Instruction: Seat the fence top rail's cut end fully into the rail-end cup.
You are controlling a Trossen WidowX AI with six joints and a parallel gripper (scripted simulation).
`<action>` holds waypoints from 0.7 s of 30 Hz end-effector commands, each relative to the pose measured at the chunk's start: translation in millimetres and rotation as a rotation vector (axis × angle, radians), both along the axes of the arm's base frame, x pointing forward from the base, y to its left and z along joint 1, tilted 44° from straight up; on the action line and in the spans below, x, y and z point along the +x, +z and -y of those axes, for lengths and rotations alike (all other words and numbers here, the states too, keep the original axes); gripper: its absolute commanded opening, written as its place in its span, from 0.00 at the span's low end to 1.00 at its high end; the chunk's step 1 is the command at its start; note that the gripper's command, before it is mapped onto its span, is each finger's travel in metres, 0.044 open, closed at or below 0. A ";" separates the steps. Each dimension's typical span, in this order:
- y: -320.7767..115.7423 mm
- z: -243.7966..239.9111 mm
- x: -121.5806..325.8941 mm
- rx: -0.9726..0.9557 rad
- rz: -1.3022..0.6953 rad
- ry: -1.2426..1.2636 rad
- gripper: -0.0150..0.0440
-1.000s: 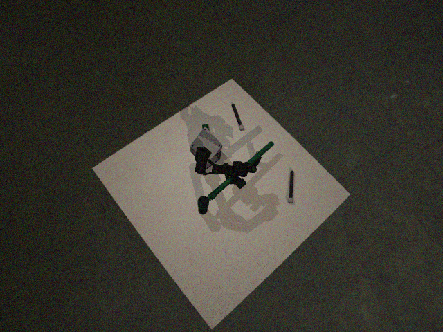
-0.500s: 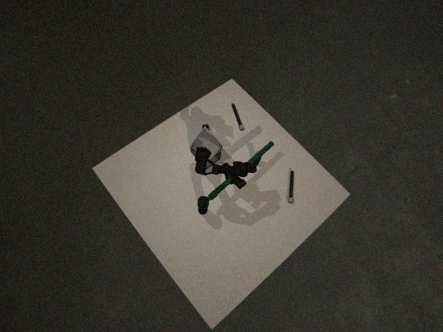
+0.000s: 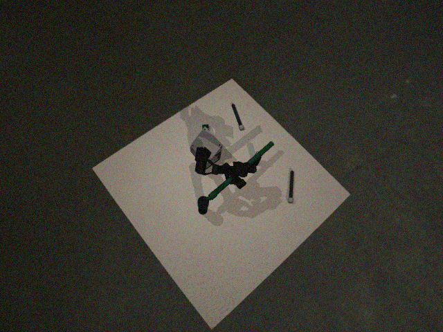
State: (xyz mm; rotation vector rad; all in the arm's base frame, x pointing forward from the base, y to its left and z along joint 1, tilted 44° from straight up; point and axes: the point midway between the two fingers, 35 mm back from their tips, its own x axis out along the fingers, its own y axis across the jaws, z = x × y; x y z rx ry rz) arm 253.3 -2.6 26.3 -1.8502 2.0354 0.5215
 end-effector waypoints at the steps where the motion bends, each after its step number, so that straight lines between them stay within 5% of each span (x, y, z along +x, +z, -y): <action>1: 5.6 1.4 2.8 -0.014 0.002 0.015 0.25; 21: 1.9 1.2 0.7 0.002 -0.001 -0.003 0.25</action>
